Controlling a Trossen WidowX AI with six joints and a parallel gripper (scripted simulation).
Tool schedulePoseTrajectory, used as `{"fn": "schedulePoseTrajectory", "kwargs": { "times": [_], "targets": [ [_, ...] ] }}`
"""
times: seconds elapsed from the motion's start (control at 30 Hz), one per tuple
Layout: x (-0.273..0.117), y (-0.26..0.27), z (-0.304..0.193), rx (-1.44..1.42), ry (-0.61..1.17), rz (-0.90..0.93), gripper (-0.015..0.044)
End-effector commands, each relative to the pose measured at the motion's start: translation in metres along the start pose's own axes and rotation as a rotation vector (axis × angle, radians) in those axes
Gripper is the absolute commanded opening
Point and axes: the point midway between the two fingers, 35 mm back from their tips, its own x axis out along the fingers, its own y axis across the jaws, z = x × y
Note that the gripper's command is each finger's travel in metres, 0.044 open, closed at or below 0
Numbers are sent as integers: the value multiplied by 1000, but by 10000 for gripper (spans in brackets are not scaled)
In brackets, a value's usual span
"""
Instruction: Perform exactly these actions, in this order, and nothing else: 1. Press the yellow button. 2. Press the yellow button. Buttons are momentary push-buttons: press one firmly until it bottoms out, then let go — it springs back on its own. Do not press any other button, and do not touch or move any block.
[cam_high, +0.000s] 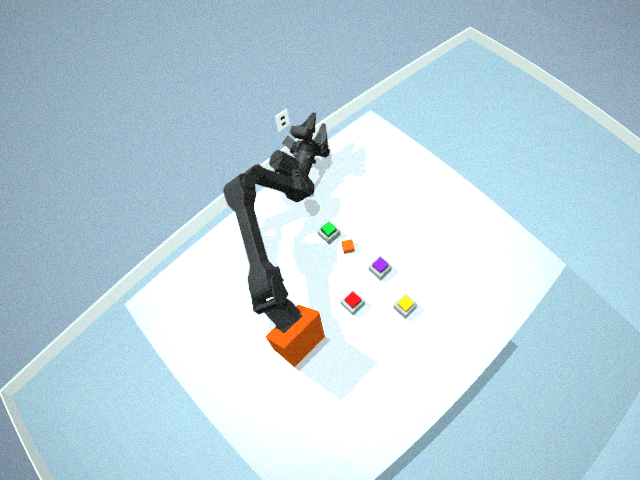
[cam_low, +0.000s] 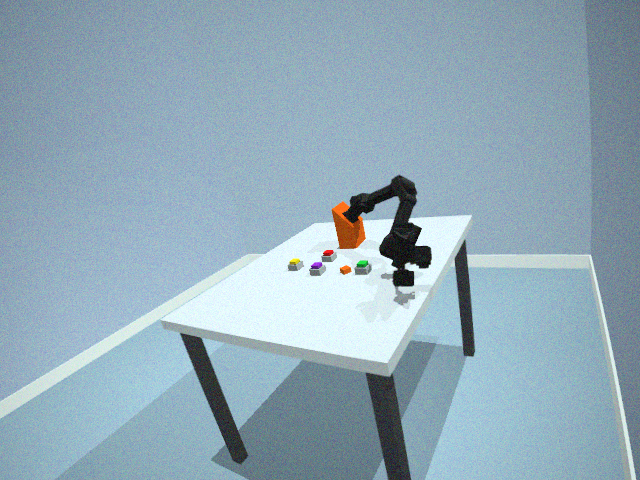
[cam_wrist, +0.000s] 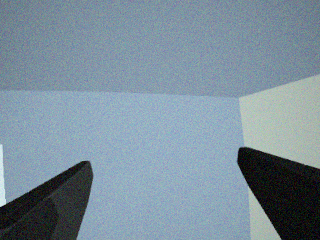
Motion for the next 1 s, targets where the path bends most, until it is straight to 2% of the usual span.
{"fn": "schedulePoseTrajectory", "kwargs": {
  "times": [0.0,0.1,0.23,0.47,0.7,0.97],
  "targets": [
    [2,2,-4,-11,5,12,400],
    [17,30,-72,-148,85,179,400],
    [21,44,-122,-216,154,295,400],
    [1,62,-249,-302,366,587,400],
    [-54,57,-363,-270,624,862,400],
    [-157,26,-462,-62,984,1150,400]
  ]
}}
